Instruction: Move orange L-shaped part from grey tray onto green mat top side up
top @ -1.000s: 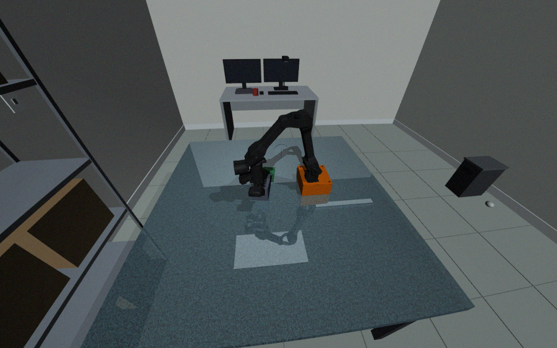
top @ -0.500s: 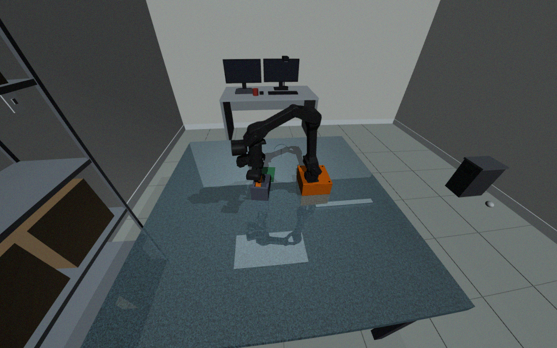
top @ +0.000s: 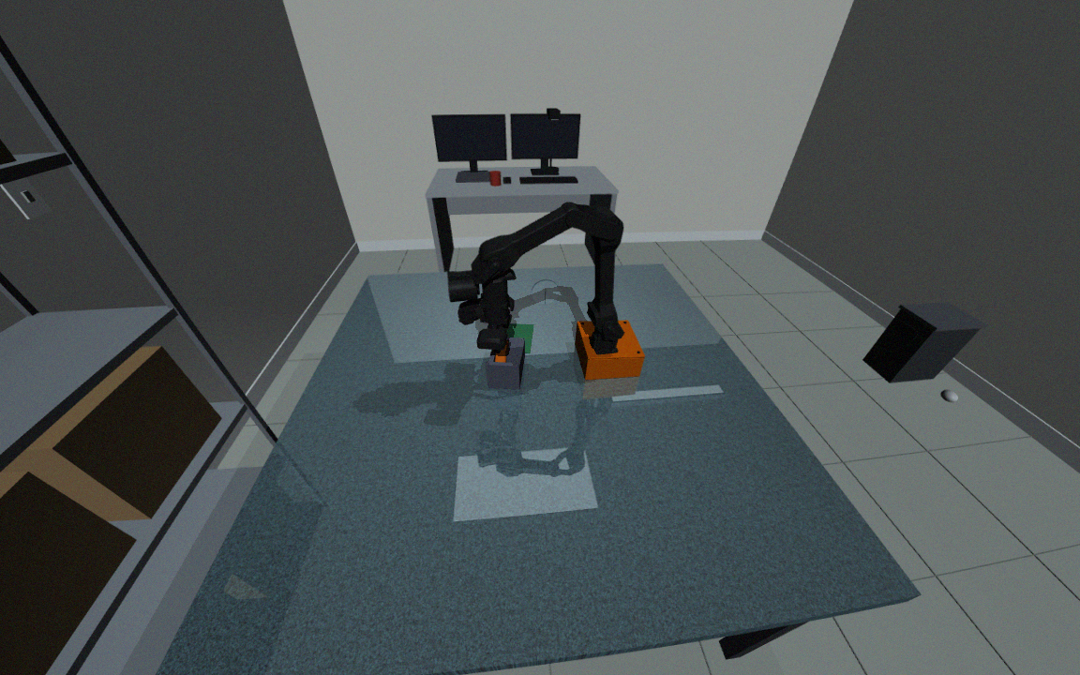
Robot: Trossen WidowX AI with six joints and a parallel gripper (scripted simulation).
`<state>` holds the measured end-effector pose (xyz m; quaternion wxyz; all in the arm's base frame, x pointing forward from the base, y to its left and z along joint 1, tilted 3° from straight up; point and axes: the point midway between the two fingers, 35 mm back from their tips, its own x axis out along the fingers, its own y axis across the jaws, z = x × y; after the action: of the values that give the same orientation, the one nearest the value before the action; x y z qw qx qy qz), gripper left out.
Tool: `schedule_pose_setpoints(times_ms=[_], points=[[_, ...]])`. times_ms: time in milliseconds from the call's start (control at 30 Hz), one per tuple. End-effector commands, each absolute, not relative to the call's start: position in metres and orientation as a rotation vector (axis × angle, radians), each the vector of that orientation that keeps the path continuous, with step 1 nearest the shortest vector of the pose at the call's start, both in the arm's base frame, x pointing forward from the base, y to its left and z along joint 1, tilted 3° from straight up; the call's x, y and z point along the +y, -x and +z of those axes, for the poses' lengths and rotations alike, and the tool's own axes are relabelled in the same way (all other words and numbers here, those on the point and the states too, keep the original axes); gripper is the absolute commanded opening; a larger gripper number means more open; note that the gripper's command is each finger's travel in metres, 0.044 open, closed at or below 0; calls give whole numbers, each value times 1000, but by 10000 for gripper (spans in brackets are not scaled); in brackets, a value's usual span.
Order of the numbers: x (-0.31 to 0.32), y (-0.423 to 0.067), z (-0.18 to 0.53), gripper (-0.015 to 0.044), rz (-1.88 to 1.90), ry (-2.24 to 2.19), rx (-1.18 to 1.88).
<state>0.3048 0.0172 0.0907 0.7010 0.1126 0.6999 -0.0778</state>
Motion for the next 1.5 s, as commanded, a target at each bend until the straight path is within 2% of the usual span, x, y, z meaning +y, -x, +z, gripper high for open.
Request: schedule_pose_setpoints(times_ms=[0, 167, 300, 567, 867, 1467], points=[[17, -305, 91, 180, -173, -252, 1555], [17, -305, 91, 180, -173, -252, 1555], [11, -305, 91, 280, -69, -144, 1561], [-21, -302, 91, 280, 427, 365, 1520], [-57, -293, 90, 280, 992, 938, 1327], [-59, -293, 79, 280, 1034, 979, 1306]])
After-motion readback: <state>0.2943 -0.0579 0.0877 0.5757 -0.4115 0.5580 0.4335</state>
